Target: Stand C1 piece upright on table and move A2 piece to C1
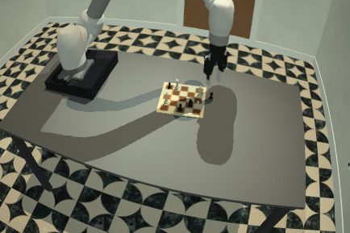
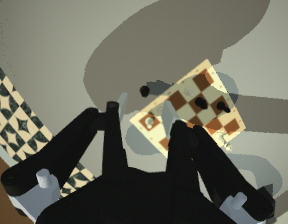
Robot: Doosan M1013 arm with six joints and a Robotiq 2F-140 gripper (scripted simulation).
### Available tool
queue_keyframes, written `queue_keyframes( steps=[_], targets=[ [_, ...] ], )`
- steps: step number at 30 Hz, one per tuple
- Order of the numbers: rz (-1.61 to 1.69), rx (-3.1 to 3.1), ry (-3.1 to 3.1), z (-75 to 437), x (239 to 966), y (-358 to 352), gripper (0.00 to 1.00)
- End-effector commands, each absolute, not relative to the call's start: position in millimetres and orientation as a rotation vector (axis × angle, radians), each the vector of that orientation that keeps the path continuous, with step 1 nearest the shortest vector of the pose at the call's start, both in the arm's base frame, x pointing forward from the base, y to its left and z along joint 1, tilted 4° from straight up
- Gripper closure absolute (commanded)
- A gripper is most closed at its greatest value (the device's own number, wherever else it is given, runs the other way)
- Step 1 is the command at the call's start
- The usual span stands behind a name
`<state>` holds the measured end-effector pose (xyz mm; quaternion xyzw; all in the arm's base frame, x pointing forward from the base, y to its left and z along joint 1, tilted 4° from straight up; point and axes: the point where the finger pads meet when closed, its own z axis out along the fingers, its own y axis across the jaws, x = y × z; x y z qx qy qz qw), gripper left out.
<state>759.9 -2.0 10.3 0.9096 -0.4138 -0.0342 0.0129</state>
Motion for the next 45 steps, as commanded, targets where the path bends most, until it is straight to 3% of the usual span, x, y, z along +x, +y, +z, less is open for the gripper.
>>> queue_keyframes(
  steps=[1,20,28,29,45],
  targets=[
    [-0.106,2.835,-1.289,10,760,-2,0.0],
    [-0.106,2.831,-1.297,11,759,-2,0.0],
    [-0.093,2.425,-1.929,20,700,-4,0.0],
    [-0.093,2.425,-1.929,20,700,-4,0.77],
    [-0.093,2.425,-1.929,20,700,-4,0.77]
  ],
)
